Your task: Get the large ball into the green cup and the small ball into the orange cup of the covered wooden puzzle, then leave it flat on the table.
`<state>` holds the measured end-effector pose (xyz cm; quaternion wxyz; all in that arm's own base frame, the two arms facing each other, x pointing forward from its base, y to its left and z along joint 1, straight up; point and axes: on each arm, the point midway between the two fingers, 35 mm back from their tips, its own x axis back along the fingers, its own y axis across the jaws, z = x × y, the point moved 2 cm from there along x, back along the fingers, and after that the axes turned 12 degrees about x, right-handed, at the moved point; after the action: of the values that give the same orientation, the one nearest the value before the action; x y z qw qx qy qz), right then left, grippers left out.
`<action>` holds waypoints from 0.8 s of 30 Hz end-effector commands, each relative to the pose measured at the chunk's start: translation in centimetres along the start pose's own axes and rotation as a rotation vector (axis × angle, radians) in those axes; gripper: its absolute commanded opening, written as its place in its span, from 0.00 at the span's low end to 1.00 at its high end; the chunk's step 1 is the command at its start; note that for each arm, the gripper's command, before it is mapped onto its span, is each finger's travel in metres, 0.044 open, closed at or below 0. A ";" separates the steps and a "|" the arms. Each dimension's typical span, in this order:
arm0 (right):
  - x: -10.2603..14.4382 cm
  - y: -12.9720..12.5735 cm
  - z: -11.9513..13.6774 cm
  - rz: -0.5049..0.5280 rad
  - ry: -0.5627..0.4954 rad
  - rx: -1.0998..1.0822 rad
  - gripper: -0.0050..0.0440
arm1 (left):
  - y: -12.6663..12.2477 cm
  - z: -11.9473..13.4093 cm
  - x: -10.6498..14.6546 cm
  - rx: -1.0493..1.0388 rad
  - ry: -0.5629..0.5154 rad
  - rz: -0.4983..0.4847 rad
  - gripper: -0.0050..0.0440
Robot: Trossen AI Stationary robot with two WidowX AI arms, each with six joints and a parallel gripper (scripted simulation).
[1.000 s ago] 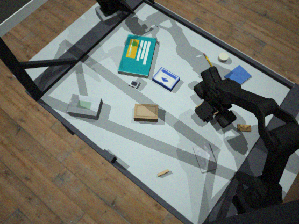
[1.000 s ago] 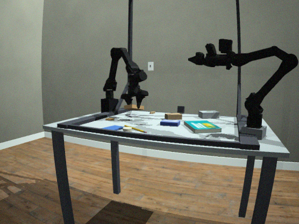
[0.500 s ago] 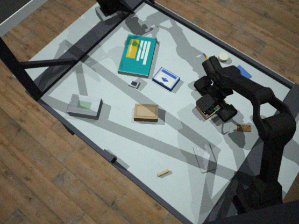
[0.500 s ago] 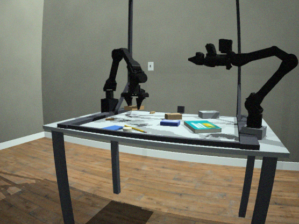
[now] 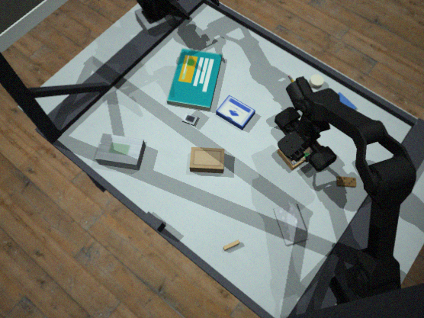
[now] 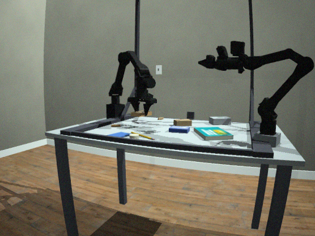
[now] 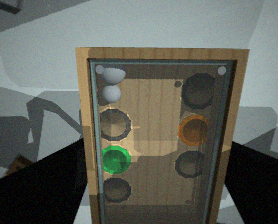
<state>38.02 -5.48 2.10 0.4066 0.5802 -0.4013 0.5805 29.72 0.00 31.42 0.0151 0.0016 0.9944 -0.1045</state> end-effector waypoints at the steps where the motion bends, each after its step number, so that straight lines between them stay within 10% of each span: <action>1: 0.9 -0.5 0.3 0.026 0.012 -0.001 0.00 | -0.2 -0.8 0.1 0.000 -0.019 0.004 0.92; 24: 0.8 0.0 0.3 0.034 -0.010 0.000 0.00 | -0.2 -0.8 0.1 0.000 -0.019 0.004 0.92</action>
<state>38.04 -5.48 2.14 0.4045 0.5813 -0.4031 0.5796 29.72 0.00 31.42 0.0151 0.0016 0.9944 -0.1045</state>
